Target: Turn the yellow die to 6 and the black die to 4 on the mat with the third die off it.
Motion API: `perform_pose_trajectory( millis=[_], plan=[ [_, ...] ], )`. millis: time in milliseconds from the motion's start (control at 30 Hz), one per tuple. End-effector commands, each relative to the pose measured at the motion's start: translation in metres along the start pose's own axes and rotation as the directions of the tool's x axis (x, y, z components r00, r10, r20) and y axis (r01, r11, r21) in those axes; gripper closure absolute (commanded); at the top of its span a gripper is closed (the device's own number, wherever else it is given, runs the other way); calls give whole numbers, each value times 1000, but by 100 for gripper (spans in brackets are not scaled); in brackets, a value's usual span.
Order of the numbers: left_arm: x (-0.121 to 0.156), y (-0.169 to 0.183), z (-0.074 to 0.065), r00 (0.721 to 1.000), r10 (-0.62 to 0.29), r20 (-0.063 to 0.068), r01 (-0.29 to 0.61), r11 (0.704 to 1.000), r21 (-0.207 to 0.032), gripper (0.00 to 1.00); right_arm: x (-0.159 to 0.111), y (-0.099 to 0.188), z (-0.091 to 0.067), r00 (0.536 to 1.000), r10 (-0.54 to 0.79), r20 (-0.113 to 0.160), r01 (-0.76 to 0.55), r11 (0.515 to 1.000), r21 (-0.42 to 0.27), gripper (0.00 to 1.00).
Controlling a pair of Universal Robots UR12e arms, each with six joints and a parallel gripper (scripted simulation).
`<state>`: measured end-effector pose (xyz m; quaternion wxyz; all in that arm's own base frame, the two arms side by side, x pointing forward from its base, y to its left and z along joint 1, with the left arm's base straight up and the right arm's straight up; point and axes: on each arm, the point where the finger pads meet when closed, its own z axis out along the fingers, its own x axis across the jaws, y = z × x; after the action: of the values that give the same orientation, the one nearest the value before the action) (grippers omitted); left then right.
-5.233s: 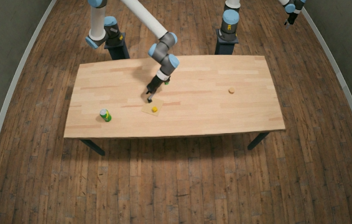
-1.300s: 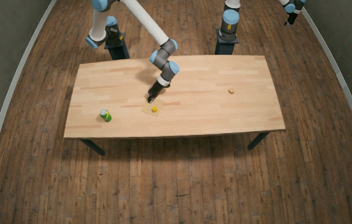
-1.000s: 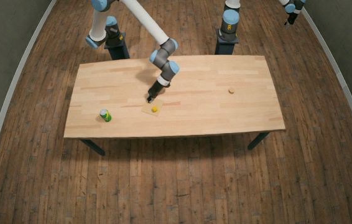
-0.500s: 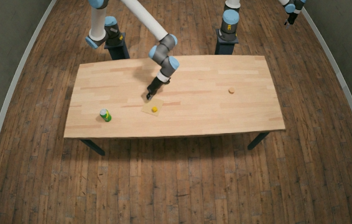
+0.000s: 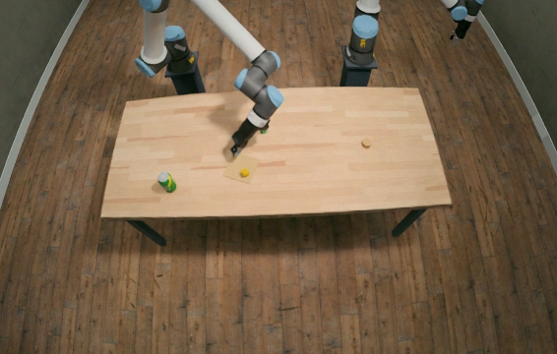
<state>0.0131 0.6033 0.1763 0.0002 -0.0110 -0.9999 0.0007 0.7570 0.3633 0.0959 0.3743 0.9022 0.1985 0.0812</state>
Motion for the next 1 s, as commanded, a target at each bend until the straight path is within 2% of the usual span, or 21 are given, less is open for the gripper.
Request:
perform_pose_trajectory(
  millis=[0, 100, 200, 400, 467, 600, 833, 967],
  plan=[
    [0, 1, -1, 1000, 0, 0, 0, 1000, -2, 0, 1, 1, -1, 1000, 1, -1, -1, 1000, 1, 43],
    [0, 1, -1, 1000, 0, 0, 0, 1000, -2, 0, 1, 1, -1, 1000, 1, -1, -1, 1000, 4, 43],
    [0, 1, -1, 1000, 0, 0, 0, 1000, -2, 0, 0, 1, 0, 1000, 2, 3, -2, 999, 36, 43],
    [0, 1, -1, 1000, 0, 0, 0, 1000, -2, 0, -1, 2, 1, 1000, 2, 7, -4, 983, 183, 43],
    [0, 1, -1, 1000, 0, 0, 0, 1000, -2, 0, -1, 2, 1, 1000, 2, 7, -4, 983, 183, 43],
    [0, 1, -1, 1000, 0, 0, 0, 1000, -2, 0, 0, 3, 0, 1000, 1, 0, -1, 968, 250, 43],
    [0, 1, -1, 1000, 0, 0, 0, 1000, -2, 0, 0, 4, 0, 1000, 1, 0, -1, 962, 274, 43],
    [0, 1, -1, 1000, 0, 0, 0, 1000, -2, 0, 0, 4, 2, 1000, 1, 6, -3, 941, 339, 43]
  ],
)
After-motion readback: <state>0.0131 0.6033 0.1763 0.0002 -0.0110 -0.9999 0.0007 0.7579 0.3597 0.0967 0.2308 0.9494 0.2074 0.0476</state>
